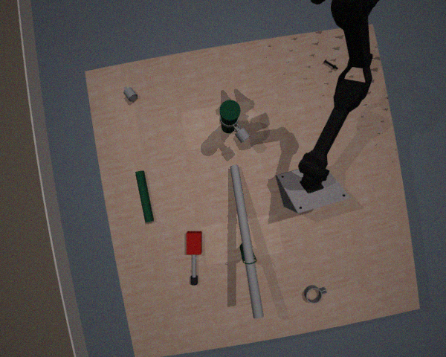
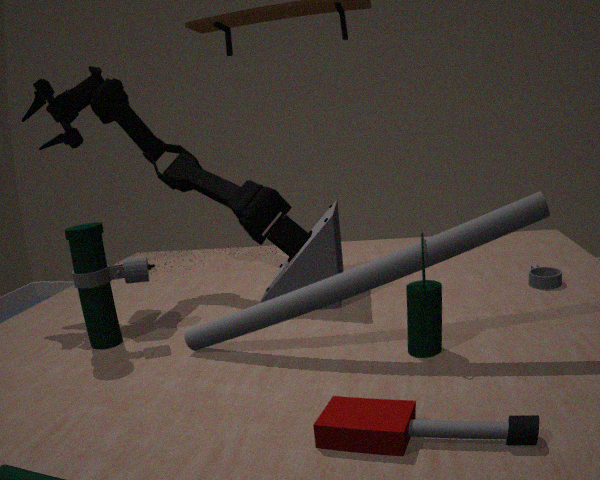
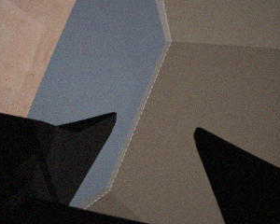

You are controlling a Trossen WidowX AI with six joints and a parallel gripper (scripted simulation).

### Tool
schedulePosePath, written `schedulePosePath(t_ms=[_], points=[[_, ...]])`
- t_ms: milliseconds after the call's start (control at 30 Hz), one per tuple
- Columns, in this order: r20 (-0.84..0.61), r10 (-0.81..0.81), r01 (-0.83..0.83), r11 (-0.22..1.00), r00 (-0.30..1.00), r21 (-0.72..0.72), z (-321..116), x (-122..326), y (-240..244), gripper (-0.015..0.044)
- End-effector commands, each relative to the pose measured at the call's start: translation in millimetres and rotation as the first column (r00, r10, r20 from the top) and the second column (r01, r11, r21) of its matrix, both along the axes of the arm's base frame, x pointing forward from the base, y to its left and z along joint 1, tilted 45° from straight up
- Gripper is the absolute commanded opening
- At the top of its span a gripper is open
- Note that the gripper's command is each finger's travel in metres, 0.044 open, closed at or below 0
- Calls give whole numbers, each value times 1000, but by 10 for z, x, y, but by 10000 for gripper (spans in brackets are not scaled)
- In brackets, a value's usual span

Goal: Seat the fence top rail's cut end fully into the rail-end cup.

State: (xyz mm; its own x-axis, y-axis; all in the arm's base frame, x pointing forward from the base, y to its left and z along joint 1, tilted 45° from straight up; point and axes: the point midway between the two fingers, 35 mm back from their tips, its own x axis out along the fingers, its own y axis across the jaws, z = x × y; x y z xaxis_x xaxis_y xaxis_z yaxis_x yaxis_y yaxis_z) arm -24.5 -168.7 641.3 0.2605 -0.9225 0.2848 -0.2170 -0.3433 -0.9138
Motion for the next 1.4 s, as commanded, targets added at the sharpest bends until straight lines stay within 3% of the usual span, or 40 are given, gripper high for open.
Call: schedulePosePath(t_ms=[0,133,300,500,733,900,1067,1200,1367], points=[[-11,-1,1,1000,1000,-5,5,18,8,426],[-253,-37,4,992,967,-128,82,441,211,440],[-576,-151,-54,945,803,-322,79,1126,558,440],[-713,-278,-157,864,644,-478,-27,1860,972,440],[-812,-505,-389,713,292,-583,-422,2616,1439,440],[-714,-700,-598,562,24,-571,-901,3117,1803,440],[-473,-865,-791,404,-167,-460,-1496,3488,2127,440],[-212,-949,-907,290,-232,-306,-2021,3672,2336,440],[126,-973,-980,188,-194,-64,-2667,3759,2513,440]])
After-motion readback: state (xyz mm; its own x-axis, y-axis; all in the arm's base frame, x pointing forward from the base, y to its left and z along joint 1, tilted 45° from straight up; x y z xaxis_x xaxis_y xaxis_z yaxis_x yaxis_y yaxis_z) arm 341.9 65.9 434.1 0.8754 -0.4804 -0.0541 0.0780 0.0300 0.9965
